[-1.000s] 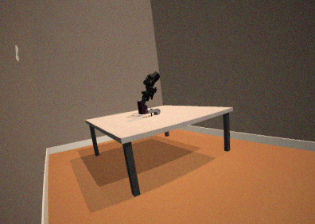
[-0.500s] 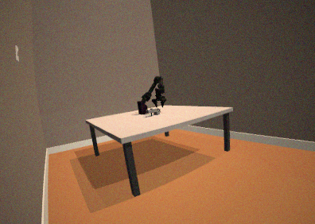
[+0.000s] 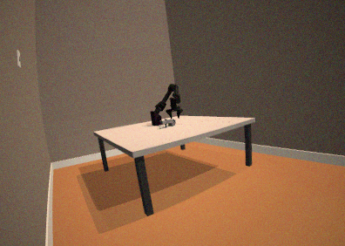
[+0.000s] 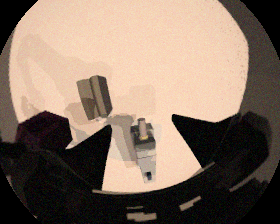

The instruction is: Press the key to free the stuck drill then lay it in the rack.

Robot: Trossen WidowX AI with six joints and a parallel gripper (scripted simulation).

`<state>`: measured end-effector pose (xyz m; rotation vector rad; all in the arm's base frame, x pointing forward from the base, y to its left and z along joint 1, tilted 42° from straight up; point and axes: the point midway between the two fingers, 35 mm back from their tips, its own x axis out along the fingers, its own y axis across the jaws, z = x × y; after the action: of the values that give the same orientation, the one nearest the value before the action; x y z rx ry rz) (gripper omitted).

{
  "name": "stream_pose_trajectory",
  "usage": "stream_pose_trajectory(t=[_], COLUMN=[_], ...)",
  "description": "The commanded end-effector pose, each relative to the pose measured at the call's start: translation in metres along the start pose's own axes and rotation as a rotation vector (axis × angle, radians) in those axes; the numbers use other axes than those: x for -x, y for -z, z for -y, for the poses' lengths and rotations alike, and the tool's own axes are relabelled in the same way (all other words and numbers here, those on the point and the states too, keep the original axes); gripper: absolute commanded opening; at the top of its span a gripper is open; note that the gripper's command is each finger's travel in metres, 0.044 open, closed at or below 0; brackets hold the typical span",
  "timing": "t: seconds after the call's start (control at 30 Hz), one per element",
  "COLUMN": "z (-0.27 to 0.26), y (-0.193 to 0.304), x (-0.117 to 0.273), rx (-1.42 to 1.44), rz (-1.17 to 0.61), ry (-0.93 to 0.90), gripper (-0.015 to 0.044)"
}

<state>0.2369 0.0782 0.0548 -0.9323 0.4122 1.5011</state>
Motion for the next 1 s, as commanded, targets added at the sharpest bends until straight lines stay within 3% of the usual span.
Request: stream_pose_trajectory(t=[0.0, 0.97], z=[0.000, 0.000], y=[0.000, 0.012], x=[-0.002, -0.046], rx=[0.007, 0.007], rz=[0.003, 0.004], ry=[0.002, 0.002], gripper=[0.0440, 0.0440])
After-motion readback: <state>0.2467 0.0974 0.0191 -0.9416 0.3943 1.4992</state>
